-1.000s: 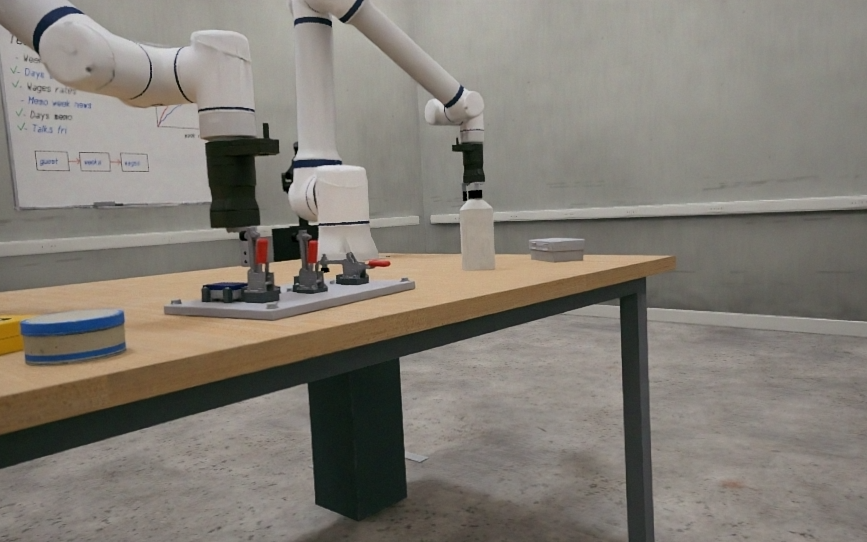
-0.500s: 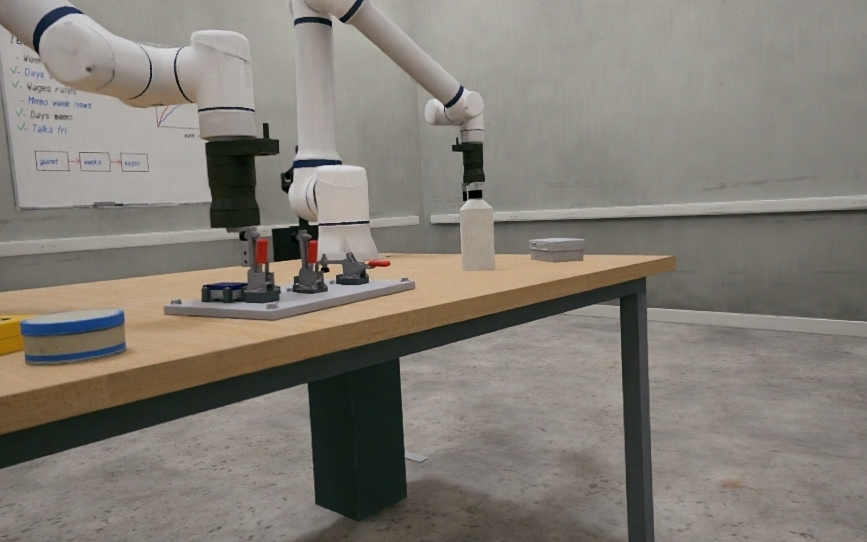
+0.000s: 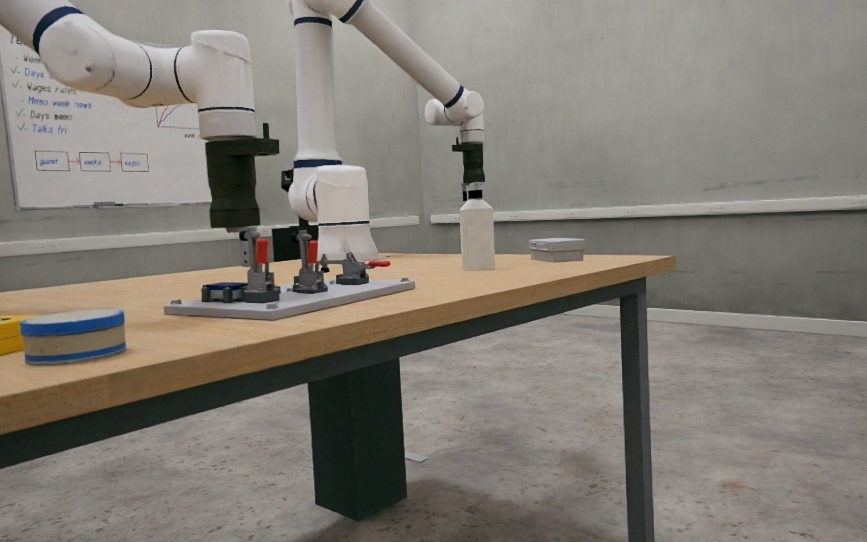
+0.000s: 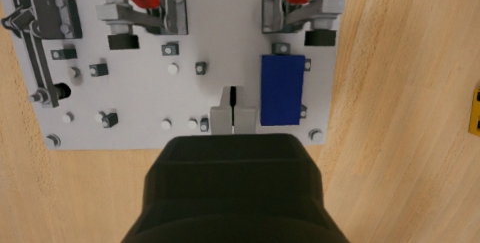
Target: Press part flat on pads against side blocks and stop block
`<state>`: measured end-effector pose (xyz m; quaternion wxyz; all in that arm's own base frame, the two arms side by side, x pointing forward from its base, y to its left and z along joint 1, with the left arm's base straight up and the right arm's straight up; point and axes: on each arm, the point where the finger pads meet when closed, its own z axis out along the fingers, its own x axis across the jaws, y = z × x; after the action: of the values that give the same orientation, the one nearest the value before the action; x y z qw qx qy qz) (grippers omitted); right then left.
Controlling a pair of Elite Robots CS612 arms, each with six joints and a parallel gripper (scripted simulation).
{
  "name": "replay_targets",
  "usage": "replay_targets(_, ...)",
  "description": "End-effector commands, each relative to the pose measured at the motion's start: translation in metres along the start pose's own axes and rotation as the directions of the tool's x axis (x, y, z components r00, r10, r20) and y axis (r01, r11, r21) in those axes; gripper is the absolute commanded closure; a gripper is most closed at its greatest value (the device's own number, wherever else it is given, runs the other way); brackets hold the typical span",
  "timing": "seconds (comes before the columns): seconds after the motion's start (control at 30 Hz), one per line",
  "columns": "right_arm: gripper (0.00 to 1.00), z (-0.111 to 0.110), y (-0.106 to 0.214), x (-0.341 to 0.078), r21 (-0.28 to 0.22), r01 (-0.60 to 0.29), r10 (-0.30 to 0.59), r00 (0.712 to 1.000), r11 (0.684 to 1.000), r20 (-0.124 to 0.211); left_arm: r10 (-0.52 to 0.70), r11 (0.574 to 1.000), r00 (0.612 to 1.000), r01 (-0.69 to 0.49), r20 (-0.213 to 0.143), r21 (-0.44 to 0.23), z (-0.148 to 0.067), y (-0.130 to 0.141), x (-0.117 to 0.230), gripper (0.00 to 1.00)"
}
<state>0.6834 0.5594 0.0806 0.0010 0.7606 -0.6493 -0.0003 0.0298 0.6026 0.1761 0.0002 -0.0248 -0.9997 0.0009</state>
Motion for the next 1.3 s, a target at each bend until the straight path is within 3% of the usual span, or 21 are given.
replay_targets(0.0, 1.00, -0.001, -0.001, 0.000, 0.002, 0.000, 0.000, 1.000, 1.000, 0.001, 0.000, 1.000, 1.000, 0.000, 0.000, -0.002, -0.001, 0.001, 0.000, 0.00)
replay_targets(1.27, 1.00, 0.000, 0.012, 0.008, 0.002, 0.000, 0.000, 1.000, 1.000, 0.001, 0.000, 1.000, 1.000, 0.000, 0.000, -0.002, -0.001, 0.001, 0.000, 0.00)
